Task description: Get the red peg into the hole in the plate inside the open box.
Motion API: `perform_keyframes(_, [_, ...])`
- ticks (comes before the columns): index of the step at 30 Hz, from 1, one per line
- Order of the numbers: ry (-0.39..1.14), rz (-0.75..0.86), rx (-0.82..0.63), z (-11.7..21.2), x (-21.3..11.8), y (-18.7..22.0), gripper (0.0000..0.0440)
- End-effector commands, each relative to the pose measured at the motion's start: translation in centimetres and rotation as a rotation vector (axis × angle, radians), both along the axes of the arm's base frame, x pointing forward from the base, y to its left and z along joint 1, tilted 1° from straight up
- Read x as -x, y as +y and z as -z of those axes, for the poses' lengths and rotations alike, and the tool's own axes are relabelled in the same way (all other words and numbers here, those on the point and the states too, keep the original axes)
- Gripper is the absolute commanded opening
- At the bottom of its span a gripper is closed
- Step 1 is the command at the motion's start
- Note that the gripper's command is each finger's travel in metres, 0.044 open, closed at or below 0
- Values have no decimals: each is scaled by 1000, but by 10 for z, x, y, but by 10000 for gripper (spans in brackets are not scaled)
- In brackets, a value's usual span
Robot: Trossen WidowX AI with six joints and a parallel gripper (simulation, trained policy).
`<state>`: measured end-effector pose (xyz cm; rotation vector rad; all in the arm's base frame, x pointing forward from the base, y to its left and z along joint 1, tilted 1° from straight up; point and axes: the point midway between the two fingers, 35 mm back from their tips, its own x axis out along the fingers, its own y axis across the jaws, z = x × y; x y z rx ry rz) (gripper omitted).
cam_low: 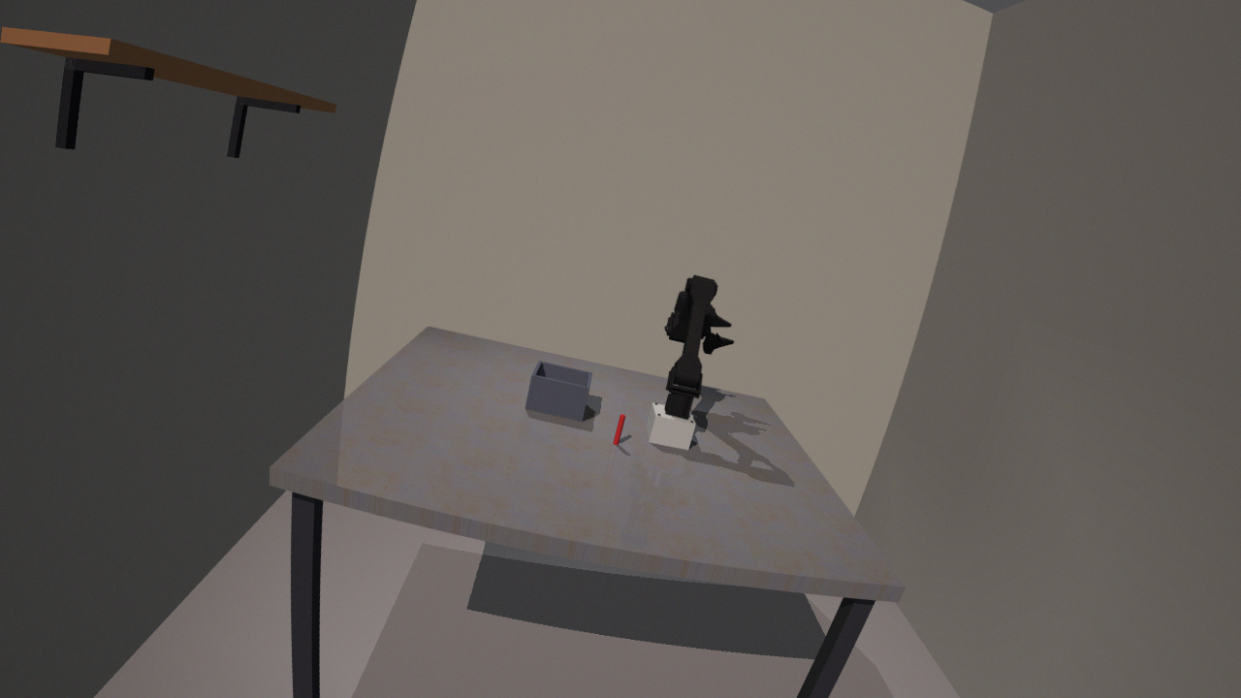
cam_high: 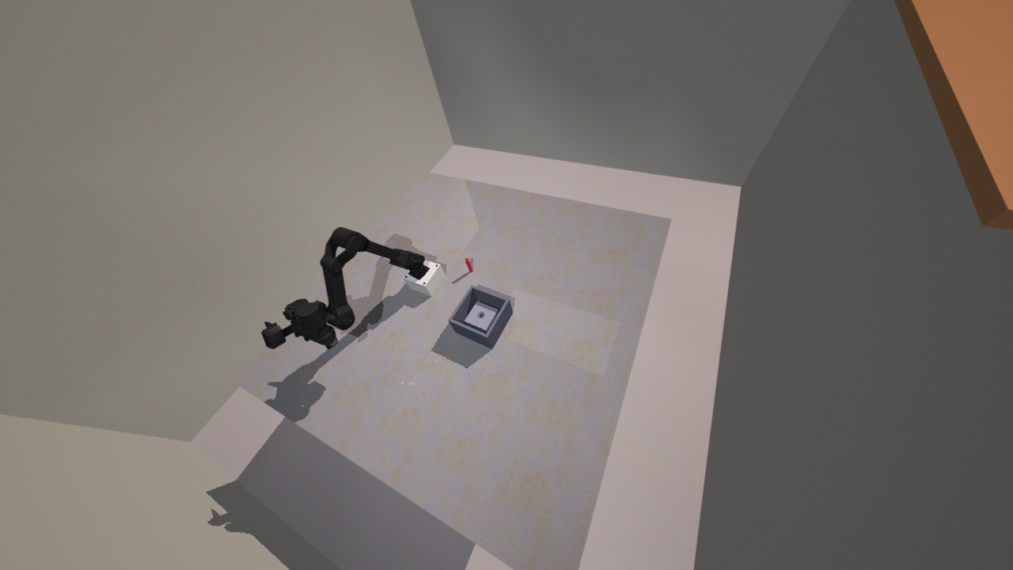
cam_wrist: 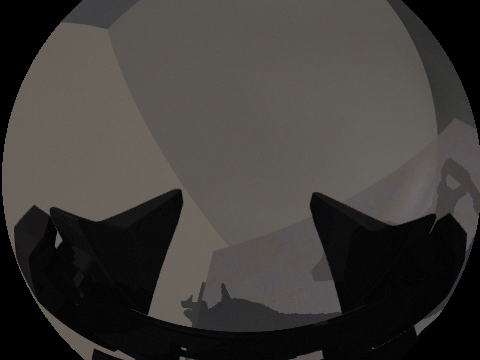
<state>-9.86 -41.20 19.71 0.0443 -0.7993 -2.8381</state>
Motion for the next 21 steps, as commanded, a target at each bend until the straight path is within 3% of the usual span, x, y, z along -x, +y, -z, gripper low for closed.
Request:
perform_keyframes(1, [5, -24, 5, -2, -4, -4, 421])
perform_keyframes(6, [32, -178, 15, -13, -38, -25, 440])
perform_keyframes(21, [60, -701, -19, -47, -198, -42, 440])
